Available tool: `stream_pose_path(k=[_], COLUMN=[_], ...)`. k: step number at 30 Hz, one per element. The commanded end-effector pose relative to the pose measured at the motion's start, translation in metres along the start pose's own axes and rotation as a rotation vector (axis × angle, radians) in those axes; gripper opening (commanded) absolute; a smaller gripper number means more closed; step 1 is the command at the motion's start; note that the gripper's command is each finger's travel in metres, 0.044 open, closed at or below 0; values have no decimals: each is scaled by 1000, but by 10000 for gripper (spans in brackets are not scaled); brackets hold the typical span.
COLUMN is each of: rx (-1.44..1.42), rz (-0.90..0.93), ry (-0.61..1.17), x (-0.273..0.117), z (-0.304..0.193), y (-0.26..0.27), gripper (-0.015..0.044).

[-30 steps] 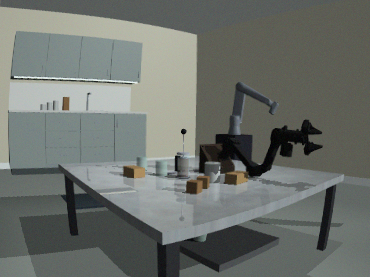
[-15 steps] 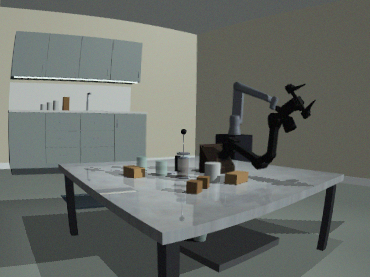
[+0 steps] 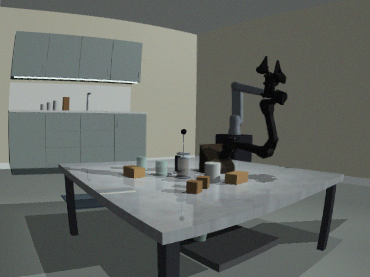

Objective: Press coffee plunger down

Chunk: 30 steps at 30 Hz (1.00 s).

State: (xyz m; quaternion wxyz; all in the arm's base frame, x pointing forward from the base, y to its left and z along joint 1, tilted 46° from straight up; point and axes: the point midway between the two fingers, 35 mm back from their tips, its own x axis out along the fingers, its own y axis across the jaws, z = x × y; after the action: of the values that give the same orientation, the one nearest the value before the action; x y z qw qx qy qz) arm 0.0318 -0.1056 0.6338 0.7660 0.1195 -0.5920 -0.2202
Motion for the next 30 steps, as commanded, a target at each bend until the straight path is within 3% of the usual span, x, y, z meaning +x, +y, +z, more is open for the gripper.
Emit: stream_pose_path(k=[1, 9, 18, 24, 30], rx=[-73, -192, -179, -108, 152], rz=[-131, -333, -404, -320, -91], ry=[143, 554, 1076, 1445, 1763], x=[5, -16, -92, -165, -253], z=[-30, -112, -209, -261, -303], y=[-53, -159, -237, -261, -250], gripper=[440, 440, 440, 440, 440])
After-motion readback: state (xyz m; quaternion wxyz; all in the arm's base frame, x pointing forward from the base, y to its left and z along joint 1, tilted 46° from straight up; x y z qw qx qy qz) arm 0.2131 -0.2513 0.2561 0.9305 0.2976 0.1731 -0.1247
